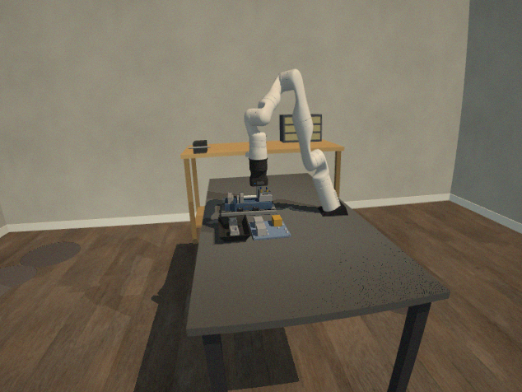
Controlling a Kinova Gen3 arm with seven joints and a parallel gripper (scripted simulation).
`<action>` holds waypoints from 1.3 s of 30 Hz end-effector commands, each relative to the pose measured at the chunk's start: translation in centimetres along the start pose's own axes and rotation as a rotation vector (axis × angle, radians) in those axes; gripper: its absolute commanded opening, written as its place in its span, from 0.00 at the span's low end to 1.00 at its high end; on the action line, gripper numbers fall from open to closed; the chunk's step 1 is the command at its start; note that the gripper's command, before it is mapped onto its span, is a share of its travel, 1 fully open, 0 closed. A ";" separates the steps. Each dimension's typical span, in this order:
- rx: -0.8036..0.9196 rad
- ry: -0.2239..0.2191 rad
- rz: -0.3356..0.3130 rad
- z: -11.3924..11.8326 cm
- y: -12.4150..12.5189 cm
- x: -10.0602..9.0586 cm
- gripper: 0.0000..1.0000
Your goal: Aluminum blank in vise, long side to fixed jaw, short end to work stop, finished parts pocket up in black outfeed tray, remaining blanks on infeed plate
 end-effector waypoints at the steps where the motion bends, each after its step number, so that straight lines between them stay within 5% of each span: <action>1: -0.019 0.000 -0.018 0.4 -0.7 -0.3 0.00; 2: -0.019 0.000 -0.018 0.4 -0.7 -0.3 0.00; 3: -0.019 0.000 -0.018 0.4 -0.7 -0.3 1.00; 39: -0.019 0.000 -0.018 0.4 -0.7 -0.3 1.00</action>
Point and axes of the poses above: the point where the finger pads meet when closed, its own x axis out along the fingers, its own z axis across the jaws, y = z × x, the point moved 7 cm from there along -x, back along the fingers, and after that the axes turned 9 degrees about -x, right-handed, at the moved point
